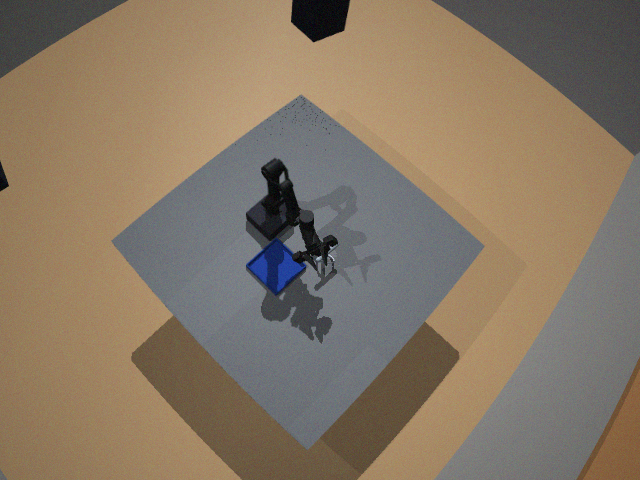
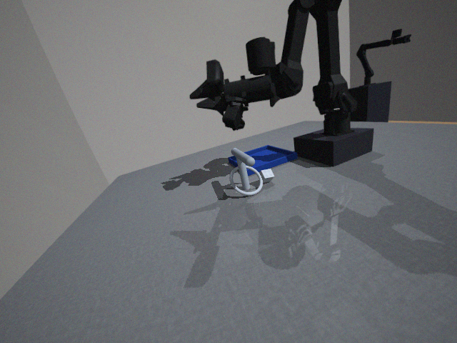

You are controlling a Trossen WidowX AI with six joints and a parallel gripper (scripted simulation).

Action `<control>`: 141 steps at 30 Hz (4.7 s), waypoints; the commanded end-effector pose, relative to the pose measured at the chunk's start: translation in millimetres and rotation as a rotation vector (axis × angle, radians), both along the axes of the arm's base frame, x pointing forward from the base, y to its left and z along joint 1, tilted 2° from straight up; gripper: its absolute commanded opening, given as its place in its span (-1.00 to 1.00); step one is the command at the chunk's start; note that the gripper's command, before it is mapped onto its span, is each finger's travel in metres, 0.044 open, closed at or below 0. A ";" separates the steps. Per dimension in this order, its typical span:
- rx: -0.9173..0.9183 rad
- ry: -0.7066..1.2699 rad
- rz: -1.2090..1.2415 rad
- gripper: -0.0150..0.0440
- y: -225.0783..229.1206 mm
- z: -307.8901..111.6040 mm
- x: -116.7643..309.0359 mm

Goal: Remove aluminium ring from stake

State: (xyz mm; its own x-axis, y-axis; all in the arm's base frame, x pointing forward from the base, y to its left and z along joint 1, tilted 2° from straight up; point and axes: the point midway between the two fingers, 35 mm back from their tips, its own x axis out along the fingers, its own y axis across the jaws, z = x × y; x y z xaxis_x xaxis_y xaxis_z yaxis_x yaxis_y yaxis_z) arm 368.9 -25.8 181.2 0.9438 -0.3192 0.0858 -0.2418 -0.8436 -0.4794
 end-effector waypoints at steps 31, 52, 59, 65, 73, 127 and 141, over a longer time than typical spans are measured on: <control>0.649 0.013 0.080 0.19 21.7 -25.3 0.2; 0.905 0.027 0.065 0.19 29.1 -36.0 -3.8; 0.982 0.031 0.056 0.19 31.3 -39.2 -5.4; 1.075 0.035 0.040 0.19 33.6 -43.2 -7.6; 1.226 0.038 0.006 0.19 36.5 -49.2 -11.6; 2.084 -0.036 -0.412 0.19 48.8 -83.3 -51.0; 2.281 -0.045 -0.547 0.19 62.7 -90.0 -62.4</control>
State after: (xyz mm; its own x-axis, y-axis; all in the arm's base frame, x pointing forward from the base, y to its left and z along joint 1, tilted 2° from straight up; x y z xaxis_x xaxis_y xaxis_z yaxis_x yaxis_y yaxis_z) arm 309.4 32.1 92.1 0.7893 -0.0432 -0.6125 -0.1566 0.9504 -0.2688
